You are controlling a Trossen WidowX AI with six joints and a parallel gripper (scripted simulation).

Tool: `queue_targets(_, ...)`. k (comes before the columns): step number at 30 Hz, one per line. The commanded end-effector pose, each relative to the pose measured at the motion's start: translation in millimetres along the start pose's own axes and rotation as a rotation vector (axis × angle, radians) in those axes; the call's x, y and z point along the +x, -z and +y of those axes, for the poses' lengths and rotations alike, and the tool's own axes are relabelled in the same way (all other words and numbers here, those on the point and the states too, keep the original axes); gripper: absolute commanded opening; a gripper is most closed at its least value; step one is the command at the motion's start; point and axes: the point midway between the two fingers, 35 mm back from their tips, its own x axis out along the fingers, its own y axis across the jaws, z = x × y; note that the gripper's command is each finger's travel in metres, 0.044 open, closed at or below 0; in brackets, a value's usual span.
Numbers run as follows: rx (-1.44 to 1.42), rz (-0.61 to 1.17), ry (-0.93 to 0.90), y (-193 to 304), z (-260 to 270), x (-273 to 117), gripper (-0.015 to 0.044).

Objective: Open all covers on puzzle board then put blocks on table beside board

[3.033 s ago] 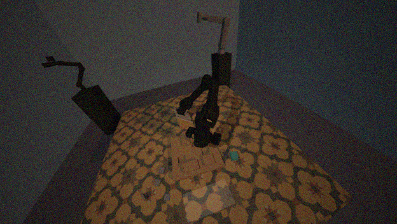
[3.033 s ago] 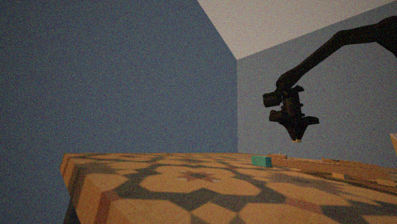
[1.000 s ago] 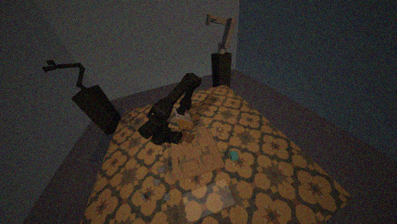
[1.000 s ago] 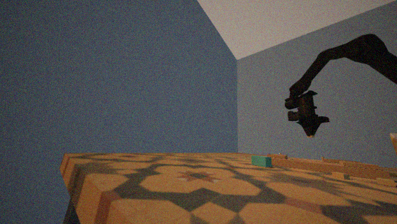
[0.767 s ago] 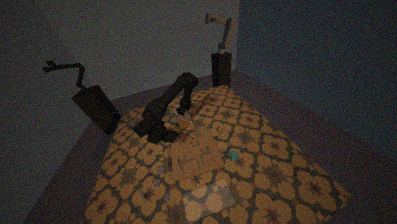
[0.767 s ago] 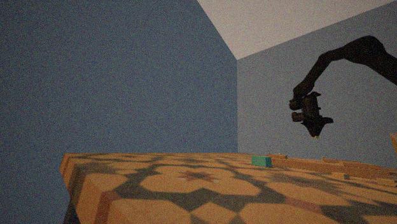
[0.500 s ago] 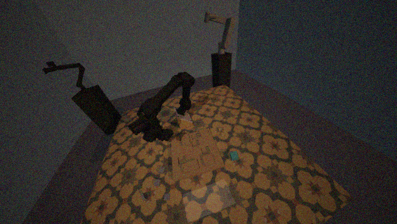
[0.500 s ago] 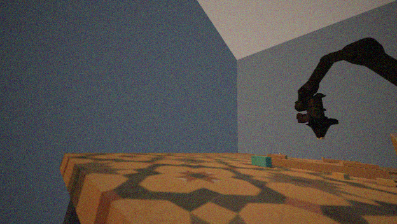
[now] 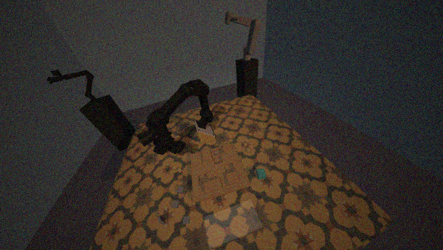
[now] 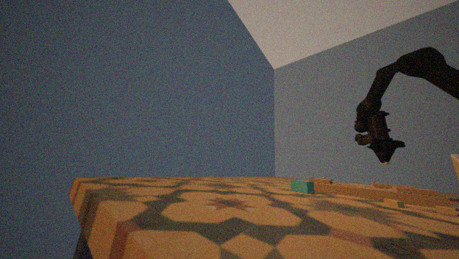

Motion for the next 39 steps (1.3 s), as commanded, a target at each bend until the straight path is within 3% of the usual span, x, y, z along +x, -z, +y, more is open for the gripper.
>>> queue_targets(1,-0.002,0.015,-0.008,7,-12,6,0.008)
queue_targets(39,-0.003,0.015,-0.01,4,-14,63,0.008)
